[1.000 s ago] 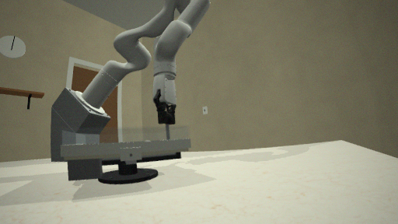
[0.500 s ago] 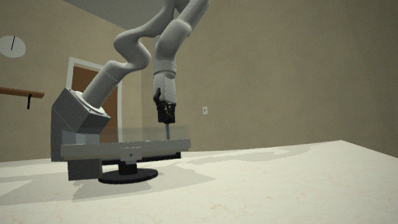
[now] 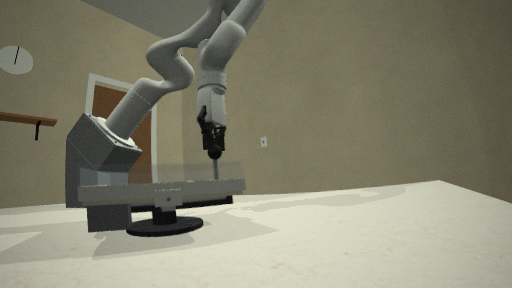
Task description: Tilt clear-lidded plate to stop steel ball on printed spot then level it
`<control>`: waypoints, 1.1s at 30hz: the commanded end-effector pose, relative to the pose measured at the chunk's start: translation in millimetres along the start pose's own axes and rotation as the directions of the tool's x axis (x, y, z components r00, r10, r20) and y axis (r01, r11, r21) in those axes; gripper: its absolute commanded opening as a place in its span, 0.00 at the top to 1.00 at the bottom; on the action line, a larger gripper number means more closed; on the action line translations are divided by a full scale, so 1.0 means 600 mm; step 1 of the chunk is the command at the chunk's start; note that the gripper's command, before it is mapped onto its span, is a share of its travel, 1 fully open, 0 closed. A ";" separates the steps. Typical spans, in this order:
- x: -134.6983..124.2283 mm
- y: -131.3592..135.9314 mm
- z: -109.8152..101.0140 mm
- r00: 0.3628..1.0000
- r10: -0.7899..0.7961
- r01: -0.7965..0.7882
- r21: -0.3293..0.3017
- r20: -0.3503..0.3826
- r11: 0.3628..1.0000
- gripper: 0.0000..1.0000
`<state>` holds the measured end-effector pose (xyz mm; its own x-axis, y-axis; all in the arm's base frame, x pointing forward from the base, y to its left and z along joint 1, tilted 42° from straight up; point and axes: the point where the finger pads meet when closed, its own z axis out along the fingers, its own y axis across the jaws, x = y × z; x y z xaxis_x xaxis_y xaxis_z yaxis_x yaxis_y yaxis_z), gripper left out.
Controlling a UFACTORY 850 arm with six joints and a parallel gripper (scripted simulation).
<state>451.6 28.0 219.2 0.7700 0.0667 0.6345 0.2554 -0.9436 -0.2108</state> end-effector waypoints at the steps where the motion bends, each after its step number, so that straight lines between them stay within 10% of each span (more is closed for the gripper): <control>1: 0.001 0.000 -0.014 1.000 0.000 0.000 0.000 -0.001 1.000 0.39; 33: 0.001 0.000 -0.059 1.000 0.000 0.000 0.000 -0.001 1.000 0.39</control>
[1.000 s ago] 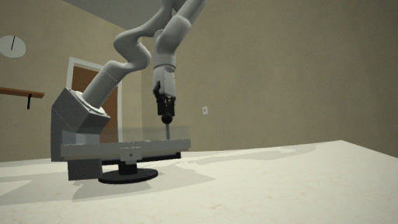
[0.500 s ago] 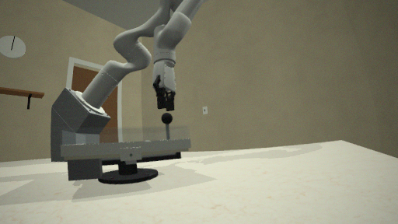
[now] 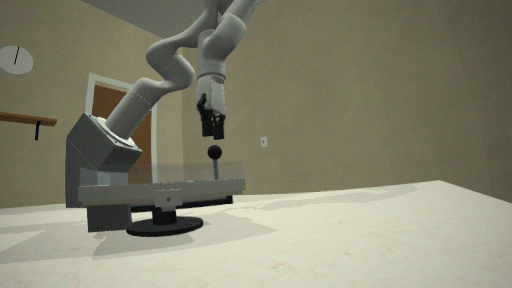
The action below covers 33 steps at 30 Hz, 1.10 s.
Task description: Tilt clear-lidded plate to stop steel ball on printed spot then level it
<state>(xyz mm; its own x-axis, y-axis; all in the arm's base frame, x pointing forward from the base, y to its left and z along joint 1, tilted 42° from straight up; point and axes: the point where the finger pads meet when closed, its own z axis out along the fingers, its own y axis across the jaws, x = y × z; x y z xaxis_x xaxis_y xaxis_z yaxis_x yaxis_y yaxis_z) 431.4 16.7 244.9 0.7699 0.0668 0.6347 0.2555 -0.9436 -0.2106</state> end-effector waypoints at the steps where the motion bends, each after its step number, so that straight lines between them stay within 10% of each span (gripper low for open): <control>1: 0.001 0.000 -0.001 1.000 0.000 0.000 0.000 -0.001 1.000 0.39; 2: 0.001 0.000 -0.001 1.000 0.000 0.000 0.000 -0.001 1.000 0.39; 3: 0.001 0.000 -0.001 1.000 0.000 0.000 0.000 -0.001 1.000 0.00; 33: 0.001 0.000 -0.001 1.000 0.000 0.000 0.000 -0.001 1.000 0.00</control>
